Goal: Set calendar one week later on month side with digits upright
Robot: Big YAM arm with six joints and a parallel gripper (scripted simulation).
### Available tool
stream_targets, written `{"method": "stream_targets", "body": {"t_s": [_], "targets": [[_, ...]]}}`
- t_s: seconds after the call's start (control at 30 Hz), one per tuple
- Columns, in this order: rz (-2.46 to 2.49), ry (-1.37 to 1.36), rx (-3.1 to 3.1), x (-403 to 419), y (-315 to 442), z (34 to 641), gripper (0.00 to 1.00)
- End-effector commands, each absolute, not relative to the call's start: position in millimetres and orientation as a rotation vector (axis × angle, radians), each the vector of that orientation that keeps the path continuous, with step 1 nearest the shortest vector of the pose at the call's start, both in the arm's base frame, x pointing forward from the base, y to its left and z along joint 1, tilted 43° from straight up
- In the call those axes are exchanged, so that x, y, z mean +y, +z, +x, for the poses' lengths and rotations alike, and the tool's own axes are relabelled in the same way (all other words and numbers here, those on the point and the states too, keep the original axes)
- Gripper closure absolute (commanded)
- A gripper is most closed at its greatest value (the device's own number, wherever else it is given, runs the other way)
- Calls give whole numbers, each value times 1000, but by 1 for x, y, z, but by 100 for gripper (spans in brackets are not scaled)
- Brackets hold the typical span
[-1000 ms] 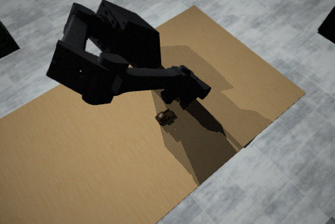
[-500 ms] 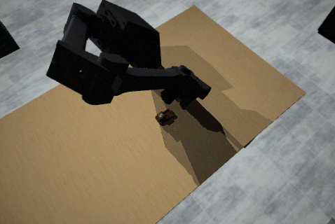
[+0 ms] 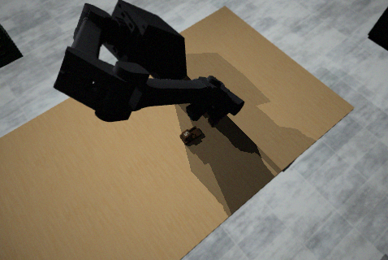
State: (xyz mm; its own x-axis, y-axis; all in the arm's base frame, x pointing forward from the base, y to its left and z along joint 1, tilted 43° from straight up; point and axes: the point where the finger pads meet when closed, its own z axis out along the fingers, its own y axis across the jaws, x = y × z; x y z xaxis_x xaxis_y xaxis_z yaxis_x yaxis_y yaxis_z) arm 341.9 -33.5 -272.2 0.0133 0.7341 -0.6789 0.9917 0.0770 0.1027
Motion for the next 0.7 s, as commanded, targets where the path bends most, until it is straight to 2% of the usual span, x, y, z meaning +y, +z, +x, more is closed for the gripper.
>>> {"method": "stream_targets", "body": {"t_s": [0.0, 0.67], "targets": [[1695, -560, 1783, -32, -272, 343, 55], [1694, -564, 1785, -33, -272, 340, 55]]}}
